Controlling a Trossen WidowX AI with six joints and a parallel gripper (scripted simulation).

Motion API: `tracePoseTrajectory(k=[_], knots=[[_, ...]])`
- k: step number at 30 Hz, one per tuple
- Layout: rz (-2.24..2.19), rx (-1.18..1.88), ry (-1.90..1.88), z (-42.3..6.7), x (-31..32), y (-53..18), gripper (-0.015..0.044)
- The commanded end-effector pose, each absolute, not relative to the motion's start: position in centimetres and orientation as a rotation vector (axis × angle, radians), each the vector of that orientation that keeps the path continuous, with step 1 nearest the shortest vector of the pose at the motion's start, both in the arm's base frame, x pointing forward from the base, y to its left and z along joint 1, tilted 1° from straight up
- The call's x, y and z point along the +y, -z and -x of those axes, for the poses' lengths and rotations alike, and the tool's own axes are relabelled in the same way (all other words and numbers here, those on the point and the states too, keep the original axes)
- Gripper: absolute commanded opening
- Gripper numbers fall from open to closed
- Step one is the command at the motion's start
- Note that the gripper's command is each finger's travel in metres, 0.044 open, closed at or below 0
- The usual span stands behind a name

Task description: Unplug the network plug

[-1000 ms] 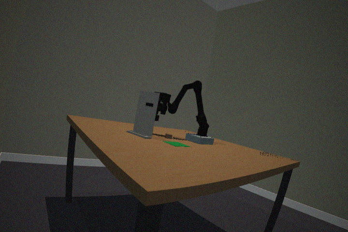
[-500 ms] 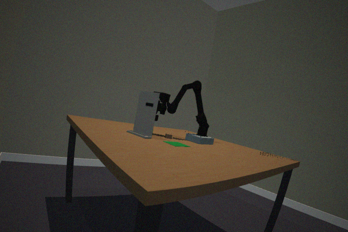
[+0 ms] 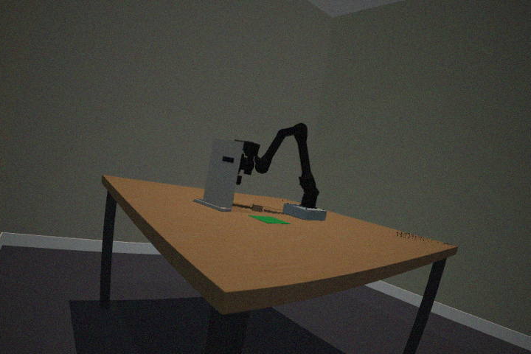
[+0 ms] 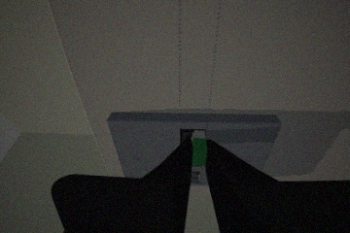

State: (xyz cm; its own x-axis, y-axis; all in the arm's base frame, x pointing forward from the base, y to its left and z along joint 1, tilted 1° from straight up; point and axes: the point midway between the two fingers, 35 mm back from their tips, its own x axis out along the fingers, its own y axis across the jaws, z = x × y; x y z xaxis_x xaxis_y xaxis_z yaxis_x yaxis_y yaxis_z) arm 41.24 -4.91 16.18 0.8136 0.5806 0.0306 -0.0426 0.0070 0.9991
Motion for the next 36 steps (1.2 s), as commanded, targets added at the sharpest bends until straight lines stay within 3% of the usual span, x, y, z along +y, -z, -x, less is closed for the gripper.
tracePoseTrajectory(k=[1,36], knots=[[-1.494,0.448,-0.509,-40.9,-5.1,-16.1,0.0],[-1.494,0.45,-0.507,-38.6,-6.2,-15.9,0.0]])
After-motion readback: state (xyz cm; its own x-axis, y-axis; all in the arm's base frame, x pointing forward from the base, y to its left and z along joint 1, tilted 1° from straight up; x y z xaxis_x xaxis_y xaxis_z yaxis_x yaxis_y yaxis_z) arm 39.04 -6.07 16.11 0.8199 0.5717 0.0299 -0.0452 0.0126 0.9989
